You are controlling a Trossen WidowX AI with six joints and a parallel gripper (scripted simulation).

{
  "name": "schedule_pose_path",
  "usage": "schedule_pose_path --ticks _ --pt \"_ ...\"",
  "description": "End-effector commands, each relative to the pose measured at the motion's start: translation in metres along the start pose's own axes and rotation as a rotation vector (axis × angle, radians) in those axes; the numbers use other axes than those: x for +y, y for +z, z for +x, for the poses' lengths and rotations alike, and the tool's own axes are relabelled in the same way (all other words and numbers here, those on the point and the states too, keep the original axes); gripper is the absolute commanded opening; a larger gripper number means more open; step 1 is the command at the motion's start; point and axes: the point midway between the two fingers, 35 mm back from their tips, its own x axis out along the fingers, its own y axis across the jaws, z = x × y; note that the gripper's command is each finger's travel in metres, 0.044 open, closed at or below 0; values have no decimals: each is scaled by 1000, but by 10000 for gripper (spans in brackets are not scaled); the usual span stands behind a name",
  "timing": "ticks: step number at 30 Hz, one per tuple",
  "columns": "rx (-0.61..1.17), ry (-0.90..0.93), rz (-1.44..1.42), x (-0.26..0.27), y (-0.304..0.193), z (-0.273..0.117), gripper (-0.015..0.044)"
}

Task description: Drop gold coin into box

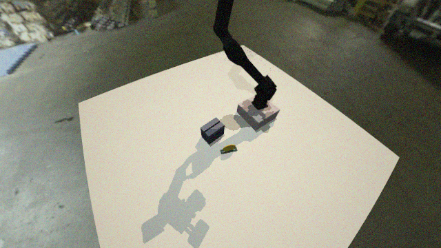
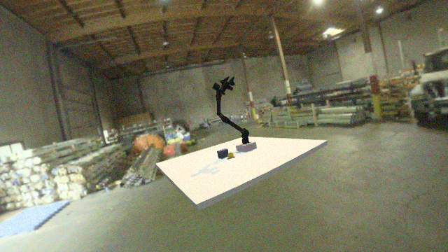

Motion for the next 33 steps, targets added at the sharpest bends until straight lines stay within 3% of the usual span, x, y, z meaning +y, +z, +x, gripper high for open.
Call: schedule_pose_path --ticks 1,9,21,27,33 --pt "-3 8 5 1 2 2 374" --pt "-29 377 257 86 61 50 164" --pt "172 820 523 220 90 47 161" --pt "452 1080 725 308 88 5 161" --pt "837 1264 913 379 75 -64 161"
